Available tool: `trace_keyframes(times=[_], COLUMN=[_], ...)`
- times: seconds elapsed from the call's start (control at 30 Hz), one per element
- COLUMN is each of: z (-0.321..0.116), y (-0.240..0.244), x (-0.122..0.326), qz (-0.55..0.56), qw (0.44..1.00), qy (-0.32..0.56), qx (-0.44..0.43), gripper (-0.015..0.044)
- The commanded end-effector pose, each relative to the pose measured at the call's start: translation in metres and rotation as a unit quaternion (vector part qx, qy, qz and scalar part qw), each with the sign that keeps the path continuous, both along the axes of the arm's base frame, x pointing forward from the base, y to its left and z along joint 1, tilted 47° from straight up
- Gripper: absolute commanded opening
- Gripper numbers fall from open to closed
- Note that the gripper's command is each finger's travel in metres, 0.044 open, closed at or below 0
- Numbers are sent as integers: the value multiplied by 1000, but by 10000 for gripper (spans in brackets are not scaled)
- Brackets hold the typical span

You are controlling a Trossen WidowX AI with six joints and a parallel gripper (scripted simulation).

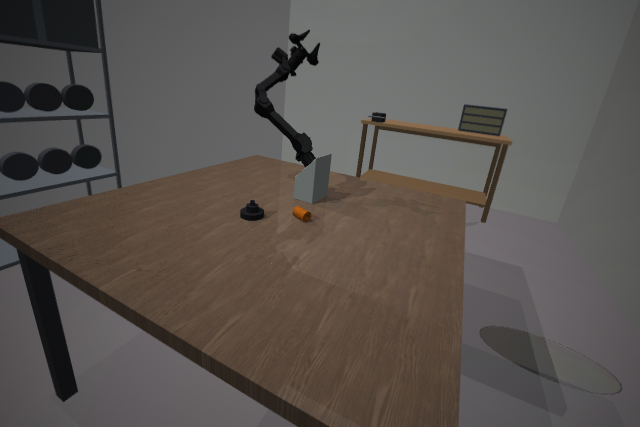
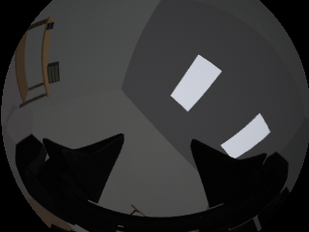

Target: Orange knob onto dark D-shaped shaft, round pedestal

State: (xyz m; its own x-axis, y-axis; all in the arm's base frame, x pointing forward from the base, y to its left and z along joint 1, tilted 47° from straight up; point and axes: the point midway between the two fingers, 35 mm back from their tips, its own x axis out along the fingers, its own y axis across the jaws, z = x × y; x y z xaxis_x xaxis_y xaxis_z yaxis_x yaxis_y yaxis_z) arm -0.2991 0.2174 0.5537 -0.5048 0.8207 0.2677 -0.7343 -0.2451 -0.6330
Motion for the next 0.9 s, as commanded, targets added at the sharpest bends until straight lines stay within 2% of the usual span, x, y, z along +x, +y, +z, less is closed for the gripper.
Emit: trace_keyframes(times=[0.0,0.13,0.3,0.6,0.87], z=[-3,-61,-108,-199,-284], y=[3,60,110,203,249], x=[-1,-1,13,92,176], qz=[-2,-49,-107,-235,-320], qw=[1000,994,982,935,876], qy=[-4,-80,-123,-173,-185], qx=[-2,-48,-96,-202,-311], gripper=[426,440,440,440,440])
